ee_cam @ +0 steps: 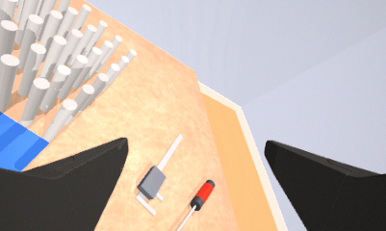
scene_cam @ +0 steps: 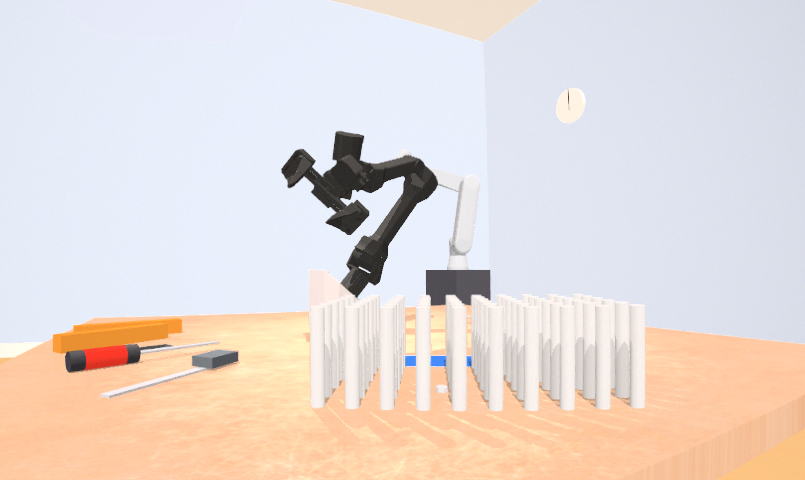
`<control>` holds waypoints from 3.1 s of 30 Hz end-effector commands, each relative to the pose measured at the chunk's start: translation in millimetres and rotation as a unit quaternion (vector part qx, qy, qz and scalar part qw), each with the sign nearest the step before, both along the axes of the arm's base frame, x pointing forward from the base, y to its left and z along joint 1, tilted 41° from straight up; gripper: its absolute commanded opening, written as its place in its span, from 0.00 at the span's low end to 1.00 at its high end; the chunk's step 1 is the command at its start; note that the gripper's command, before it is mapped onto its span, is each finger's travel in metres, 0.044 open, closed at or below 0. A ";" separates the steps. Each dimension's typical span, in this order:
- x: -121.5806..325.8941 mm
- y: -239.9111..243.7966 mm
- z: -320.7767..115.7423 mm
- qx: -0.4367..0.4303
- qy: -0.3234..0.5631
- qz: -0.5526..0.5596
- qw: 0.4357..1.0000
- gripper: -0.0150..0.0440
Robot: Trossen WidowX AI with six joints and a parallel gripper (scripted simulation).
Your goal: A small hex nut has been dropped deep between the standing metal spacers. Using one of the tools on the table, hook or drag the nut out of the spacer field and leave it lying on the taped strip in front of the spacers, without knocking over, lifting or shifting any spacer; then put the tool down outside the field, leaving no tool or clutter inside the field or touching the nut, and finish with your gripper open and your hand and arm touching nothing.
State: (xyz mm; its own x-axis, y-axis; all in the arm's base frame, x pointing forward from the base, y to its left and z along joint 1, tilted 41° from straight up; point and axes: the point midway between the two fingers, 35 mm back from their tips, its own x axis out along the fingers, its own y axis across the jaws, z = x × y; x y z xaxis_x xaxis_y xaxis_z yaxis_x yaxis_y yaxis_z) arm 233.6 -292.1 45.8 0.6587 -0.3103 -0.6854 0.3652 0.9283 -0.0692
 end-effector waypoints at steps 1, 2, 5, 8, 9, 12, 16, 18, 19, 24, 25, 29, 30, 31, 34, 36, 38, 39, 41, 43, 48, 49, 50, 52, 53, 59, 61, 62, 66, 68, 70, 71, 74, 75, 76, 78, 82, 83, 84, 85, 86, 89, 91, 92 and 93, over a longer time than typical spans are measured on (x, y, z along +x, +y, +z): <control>45.4 42.2 6.6 0.030 -0.039 0.017 0.999 1.00; 57.4 54.4 8.9 0.040 -0.050 0.022 0.998 1.00; 89.7 94.7 16.1 0.072 -0.083 0.039 0.993 1.00; 116.0 139.7 24.0 0.111 -0.115 0.058 0.985 1.00; 123.2 155.6 26.7 0.126 -0.124 0.065 0.982 1.00; 132.3 179.4 30.9 0.149 -0.138 0.075 0.976 1.00; 132.3 179.4 30.9 0.149 -0.138 0.075 0.976 1.00; 132.3 179.4 30.9 0.149 -0.138 0.075 0.976 1.00; 132.3 179.4 30.9 0.149 -0.138 0.075 0.976 1.00; 132.3 179.4 30.9 0.149 -0.138 0.075 0.976 1.00; 132.3 179.4 30.9 0.149 -0.138 0.075 0.976 1.00; 132.3 179.4 30.9 0.149 -0.138 0.075 0.976 1.00; 132.3 179.4 30.9 0.149 -0.138 0.075 0.976 1.00; 132.3 179.4 30.9 0.149 -0.138 0.075 0.976 1.00; 132.3 179.4 30.9 0.149 -0.138 0.075 0.976 1.00; 132.3 179.4 30.9 0.149 -0.138 0.075 0.976 1.00; 132.3 179.4 30.9 0.149 -0.138 0.075 0.976 1.00; 132.3 179.4 30.9 0.149 -0.138 0.075 0.976 1.00; 132.3 179.4 30.9 0.149 -0.138 0.075 0.976 1.00; 132.3 179.4 30.9 0.149 -0.138 0.075 0.976 1.00; 140.0 195.9 34.4 0.112 -0.112 0.143 0.977 1.00; 144.5 207.6 37.2 0.087 -0.096 0.190 0.973 1.00; 148.3 219.6 40.3 0.062 -0.082 0.238 0.966 1.00; 153.9 244.2 47.3 0.011 -0.057 0.331 0.942 1.00; 155.8 256.4 51.4 -0.014 -0.048 0.377 0.925 1.00; 155.2 323.3 80.3 -0.162 -0.021 0.611 0.775 1.00; 152.4 337.1 87.1 -0.190 -0.022 0.653 0.733 1.00; 150.6 344.0 90.7 -0.204 -0.024 0.673 0.710 1.00; 141.2 371.4 105.6 -0.257 -0.034 0.747 0.613 1.00; 135.0 384.7 113.4 -0.282 -0.043 0.778 0.560 1.00; 127.8 397.7 121.5 -0.305 -0.053 0.806 0.504 1.00; 123.9 404.1 125.7 -0.316 -0.059 0.819 0.475 1.00; 110.8 422.5 138.4 -0.347 -0.081 0.851 0.387 1.00; 106.0 428.4 142.7 -0.357 -0.089 0.859 0.356 1.00; 100.9 434.1 147.1 -0.366 -0.097 0.866 0.326 1.00; 90.2 445.2 156.1 -0.383 -0.116 0.878 0.264 1.00; 66.3 465.3 174.4 -0.411 -0.157 0.887 0.138 1.00; 60.0 469.8 178.9 -0.417 -0.168 0.887 0.107 1.00; 57.0 471.8 181.1 -0.420 -0.174 0.886 0.093 1.00; 56.3 472.3 181.6 -0.421 -0.175 0.886 0.089 1.00; 56.3 472.3 181.6 -0.421 -0.175 0.886 0.089 1.00; 56.3 472.3 181.6 -0.421 -0.175 0.886 0.089 1.00; 56.3 472.3 181.6 -0.421 -0.175 0.886 0.089 1.00; 56.3 472.3 181.6 -0.421 -0.175 0.886 0.089 1.00; 56.3 472.3 181.6 -0.421 -0.175 0.886 0.089 1.00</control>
State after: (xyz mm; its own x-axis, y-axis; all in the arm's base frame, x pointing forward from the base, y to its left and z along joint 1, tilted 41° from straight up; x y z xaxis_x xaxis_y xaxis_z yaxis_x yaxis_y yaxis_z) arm 292.0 179.4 226.9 0.1312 0.6474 -0.7508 -0.2067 -0.7228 -0.6594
